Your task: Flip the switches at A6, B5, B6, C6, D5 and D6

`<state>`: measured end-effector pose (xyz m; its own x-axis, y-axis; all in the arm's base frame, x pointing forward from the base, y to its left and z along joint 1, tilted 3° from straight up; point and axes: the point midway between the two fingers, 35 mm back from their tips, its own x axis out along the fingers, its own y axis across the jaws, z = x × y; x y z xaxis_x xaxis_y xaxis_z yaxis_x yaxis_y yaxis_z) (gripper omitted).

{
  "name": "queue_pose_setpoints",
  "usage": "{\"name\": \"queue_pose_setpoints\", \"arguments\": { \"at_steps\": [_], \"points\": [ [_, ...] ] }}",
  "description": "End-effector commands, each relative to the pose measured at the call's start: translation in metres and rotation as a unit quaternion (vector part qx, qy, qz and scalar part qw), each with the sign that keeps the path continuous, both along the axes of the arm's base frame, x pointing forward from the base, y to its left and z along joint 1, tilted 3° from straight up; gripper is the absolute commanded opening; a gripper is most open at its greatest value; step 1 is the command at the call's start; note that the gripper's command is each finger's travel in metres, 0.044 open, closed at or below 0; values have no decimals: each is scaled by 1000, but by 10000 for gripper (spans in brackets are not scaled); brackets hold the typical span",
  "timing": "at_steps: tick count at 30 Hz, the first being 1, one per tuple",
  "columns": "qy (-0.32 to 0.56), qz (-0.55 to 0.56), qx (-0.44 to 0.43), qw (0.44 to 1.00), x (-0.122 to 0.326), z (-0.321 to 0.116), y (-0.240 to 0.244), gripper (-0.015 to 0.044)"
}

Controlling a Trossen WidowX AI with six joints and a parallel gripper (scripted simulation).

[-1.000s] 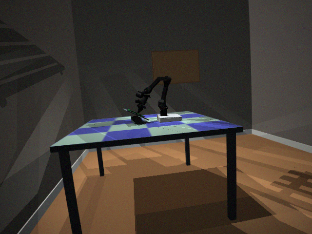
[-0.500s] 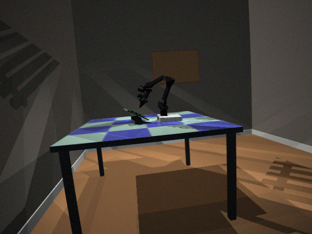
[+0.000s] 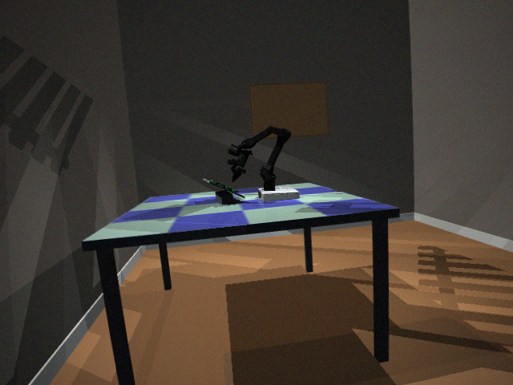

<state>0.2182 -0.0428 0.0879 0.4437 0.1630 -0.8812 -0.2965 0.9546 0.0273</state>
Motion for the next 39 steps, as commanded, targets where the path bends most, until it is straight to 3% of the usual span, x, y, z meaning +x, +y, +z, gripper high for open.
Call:
{"name": "queue_pose_setpoints", "arguments": {
  "at_steps": [1,39],
  "points": [
    [12,-4,1,1000,1,-14,3,0],
    [11,-4,1,1000,12,-35,7,0]
  ]
}}
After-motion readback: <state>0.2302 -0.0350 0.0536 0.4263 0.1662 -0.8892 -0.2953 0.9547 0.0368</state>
